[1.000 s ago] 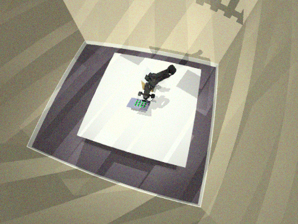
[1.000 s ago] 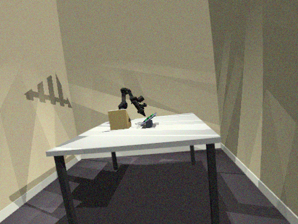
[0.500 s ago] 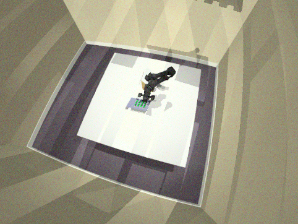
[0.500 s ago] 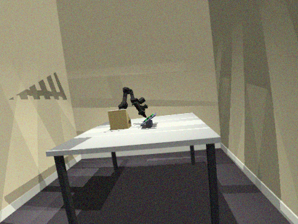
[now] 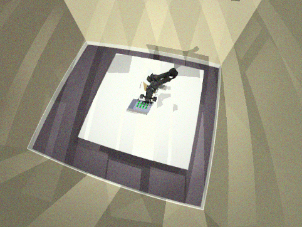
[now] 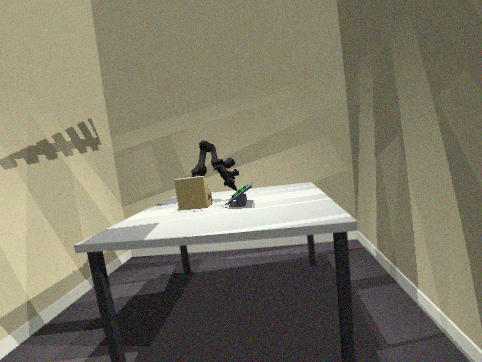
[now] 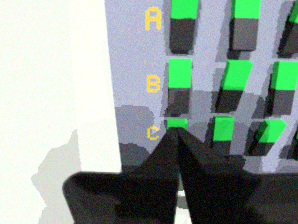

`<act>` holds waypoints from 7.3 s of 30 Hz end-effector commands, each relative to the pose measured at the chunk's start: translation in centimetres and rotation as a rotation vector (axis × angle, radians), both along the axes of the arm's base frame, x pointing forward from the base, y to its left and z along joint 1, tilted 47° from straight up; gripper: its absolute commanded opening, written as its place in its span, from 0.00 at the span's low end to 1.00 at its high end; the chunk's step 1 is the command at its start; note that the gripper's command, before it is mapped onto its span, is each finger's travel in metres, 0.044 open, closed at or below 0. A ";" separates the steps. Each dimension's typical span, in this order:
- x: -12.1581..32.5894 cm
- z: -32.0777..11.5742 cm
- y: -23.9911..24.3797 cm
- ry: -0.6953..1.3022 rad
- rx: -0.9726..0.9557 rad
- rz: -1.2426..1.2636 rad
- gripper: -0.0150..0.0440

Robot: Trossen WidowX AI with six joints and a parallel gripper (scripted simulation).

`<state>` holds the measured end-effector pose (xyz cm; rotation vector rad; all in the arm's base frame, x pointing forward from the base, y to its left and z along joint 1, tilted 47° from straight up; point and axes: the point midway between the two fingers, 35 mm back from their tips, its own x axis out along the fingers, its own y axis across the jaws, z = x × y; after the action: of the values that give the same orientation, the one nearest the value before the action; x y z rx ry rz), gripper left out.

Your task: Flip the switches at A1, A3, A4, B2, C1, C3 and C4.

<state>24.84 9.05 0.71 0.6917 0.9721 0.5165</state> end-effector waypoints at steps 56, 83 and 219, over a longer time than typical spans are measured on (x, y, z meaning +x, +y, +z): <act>0.2 -0.4 0.3 0.004 -0.001 -0.004 0.25; -2.4 1.0 -6.2 -0.006 -0.012 -0.021 0.25; -3.5 -4.8 -10.4 -0.012 -0.009 -0.023 0.25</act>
<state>21.96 -0.66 -2.75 0.6771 0.9492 0.4972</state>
